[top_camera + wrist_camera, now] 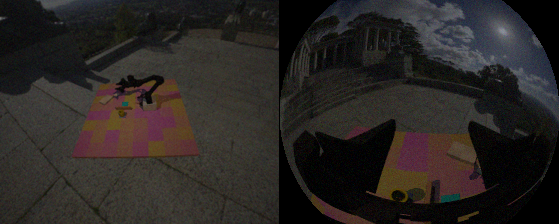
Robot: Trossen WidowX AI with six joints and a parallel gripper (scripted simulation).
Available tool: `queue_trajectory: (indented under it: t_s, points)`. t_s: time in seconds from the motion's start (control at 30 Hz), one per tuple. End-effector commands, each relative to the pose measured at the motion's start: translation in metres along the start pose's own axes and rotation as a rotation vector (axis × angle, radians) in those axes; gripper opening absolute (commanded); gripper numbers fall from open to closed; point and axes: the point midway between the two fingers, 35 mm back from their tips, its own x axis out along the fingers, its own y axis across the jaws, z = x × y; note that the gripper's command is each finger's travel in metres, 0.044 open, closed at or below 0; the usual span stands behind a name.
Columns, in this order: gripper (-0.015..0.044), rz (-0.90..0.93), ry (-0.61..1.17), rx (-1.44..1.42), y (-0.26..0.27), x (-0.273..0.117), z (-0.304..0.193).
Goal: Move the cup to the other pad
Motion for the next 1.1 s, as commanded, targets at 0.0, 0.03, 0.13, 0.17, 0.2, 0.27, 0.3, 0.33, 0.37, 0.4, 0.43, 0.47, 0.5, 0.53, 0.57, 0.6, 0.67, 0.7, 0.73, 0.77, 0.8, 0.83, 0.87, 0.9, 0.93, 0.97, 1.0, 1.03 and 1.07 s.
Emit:
queue_trajectory:
  t_s: [0.0, 0.03, 0.13, 0.17, 0.2, 0.27, 0.3, 0.33, 0.37, 0.4, 0.43, 0.47, 0.5, 0.53, 0.57, 0.6, 0.67, 0.7, 0.73, 0.77, 0.8, 0.83, 0.87, 0.9, 0.93, 0.97, 1.0, 1.03, 1.07]
  points:
    - [0.0374, 0.002, 0.012, 0.009, 0.001, 0.002, -0.002]
    - [0.0347, 0.007, 0.046, 0.036, 0.003, 0.006, -0.008]
    - [0.0269, 0.019, 0.249, 0.188, 0.014, 0.028, -0.043]
    - [0.0242, 0.015, 0.321, 0.24, 0.019, 0.035, -0.056]
    - [0.0216, 0.007, 0.394, 0.291, 0.023, 0.04, -0.07]
    - [0.0167, -0.022, 0.538, 0.387, 0.032, 0.048, -0.097]
    - [0.0167, -0.043, 0.611, 0.433, 0.037, 0.051, -0.11]
    - [0.0167, -0.075, 0.682, 0.485, 0.04, 0.053, -0.124]
    - [0.0167, -0.113, 0.753, 0.534, 0.044, 0.054, -0.137]
    - [0.0167, -0.155, 0.822, 0.582, 0.047, 0.054, -0.15]
    - [0.0167, -0.203, 0.89, 0.626, 0.05, 0.054, -0.163]
    - [0.0167, -0.256, 0.956, 0.668, 0.053, 0.052, -0.176]
    - [0.0167, -0.314, 1.02, 0.707, 0.056, 0.05, -0.188]
    - [0.0167, -0.376, 1.081, 0.742, 0.059, 0.047, -0.2]
    - [0.0167, -0.444, 1.139, 0.774, 0.061, 0.044, -0.212]
    - [0.0167, -0.516, 1.194, 0.802, 0.064, 0.04, -0.223]
    - [0.0167, -0.676, 1.295, 0.847, 0.069, 0.028, -0.244]
    - [0.0167, -0.744, 1.33, 0.86, 0.072, 0.022, -0.252]
    - [0.0167, -0.787, 1.35, 0.866, 0.073, 0.018, -0.257]
    - [0.0167, -0.801, 1.356, 0.868, 0.073, 0.016, -0.258]
    - [0.0167, -0.801, 1.356, 0.868, 0.073, 0.016, -0.258]
    - [0.0167, -0.801, 1.356, 0.868, 0.073, 0.016, -0.258]
    - [0.0167, -0.801, 1.356, 0.868, 0.073, 0.016, -0.258]
    - [0.0167, -0.801, 1.356, 0.868, 0.073, 0.016, -0.258]
    - [0.0167, -0.801, 1.356, 0.868, 0.073, 0.016, -0.258]
    - [0.0167, -0.801, 1.356, 0.868, 0.073, 0.016, -0.259]
    - [0.0167, -0.801, 1.356, 0.868, 0.073, 0.016, -0.26]
    - [0.0167, -0.801, 1.356, 0.868, 0.073, 0.016, -0.261]
    - [0.0167, -0.801, 1.356, 0.868, 0.073, 0.017, -0.262]
